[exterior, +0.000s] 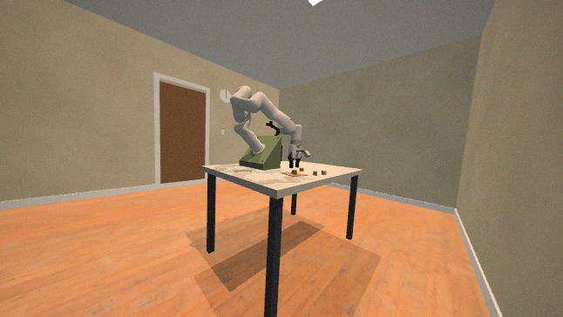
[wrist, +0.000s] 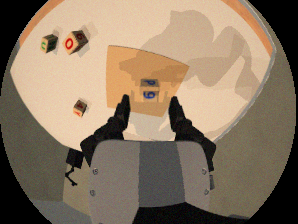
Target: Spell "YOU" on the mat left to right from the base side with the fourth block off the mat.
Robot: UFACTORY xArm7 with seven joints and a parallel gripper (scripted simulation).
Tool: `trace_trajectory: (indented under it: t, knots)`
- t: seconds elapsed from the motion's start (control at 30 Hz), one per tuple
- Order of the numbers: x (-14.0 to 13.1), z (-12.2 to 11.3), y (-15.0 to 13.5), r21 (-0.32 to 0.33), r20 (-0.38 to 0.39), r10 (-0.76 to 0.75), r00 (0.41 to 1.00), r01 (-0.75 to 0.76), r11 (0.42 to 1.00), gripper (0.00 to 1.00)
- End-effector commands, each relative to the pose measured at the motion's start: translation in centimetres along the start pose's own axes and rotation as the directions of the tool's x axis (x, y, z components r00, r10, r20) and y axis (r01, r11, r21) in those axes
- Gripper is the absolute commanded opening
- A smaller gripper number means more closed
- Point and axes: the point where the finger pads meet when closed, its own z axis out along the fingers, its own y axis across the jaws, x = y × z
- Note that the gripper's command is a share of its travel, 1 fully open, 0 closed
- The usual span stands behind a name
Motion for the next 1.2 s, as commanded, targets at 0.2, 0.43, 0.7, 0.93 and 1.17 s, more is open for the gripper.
trace_trajectory:
  t: [0.2,0.43,0.7,0.93,1.17]
  knots:
    - [0.18,0.42,-0.11,0.003,-0.005,0.000,1.000,0.000,1.000,0.69]
    - [0.18,0.52,-0.11,0.003,-0.005,0.000,1.000,0.000,1.000,0.69]
    - [0.18,0.52,-0.11,0.003,-0.005,0.000,1.000,0.000,1.000,0.69]
    - [0.18,0.52,-0.11,0.003,-0.005,0.000,1.000,0.000,1.000,0.69]
    - [0.18,0.52,-0.11,0.003,-0.005,0.000,1.000,0.000,1.000,0.69]
